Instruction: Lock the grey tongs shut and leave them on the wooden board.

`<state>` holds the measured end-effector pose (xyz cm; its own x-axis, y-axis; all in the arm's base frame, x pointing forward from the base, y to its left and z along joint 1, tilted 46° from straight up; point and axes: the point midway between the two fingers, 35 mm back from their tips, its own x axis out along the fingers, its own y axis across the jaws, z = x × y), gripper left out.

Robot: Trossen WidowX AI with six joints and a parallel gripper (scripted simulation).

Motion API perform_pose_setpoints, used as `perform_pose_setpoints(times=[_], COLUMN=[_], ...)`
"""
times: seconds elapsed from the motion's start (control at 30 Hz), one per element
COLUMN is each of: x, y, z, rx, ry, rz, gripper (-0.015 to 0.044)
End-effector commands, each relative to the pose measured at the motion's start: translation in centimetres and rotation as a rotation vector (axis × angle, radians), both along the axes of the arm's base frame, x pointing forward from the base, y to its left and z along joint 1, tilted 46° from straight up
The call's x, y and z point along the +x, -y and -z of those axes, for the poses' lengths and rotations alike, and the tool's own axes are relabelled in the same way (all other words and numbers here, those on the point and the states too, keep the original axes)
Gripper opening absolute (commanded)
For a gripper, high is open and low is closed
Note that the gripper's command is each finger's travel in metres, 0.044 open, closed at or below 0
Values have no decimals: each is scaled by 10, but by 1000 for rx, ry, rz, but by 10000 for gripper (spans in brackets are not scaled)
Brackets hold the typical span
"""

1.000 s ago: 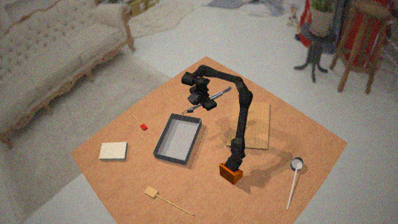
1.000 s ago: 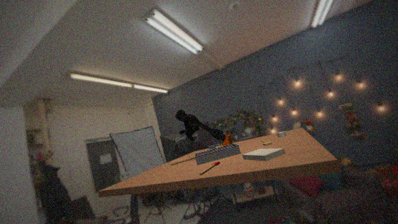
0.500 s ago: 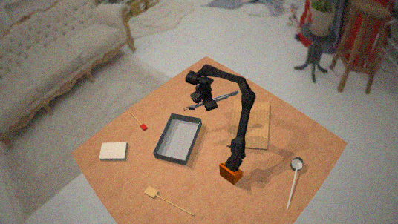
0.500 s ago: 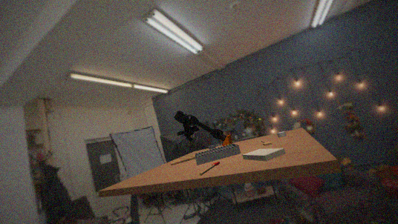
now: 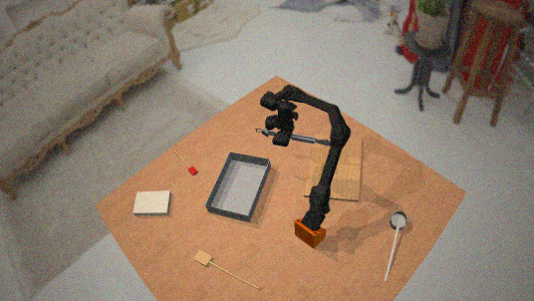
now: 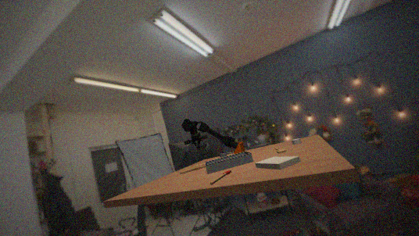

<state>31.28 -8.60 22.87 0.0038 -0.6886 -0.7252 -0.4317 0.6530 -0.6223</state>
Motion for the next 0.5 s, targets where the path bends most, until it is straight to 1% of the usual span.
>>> perform_pose_setpoints(times=[0.0, 0.47], x=[-6, -28], y=[5, 25], z=[-5, -22], rx=[15, 45], ry=[129, 542], rz=[130, 569], gripper=[-150, -150])
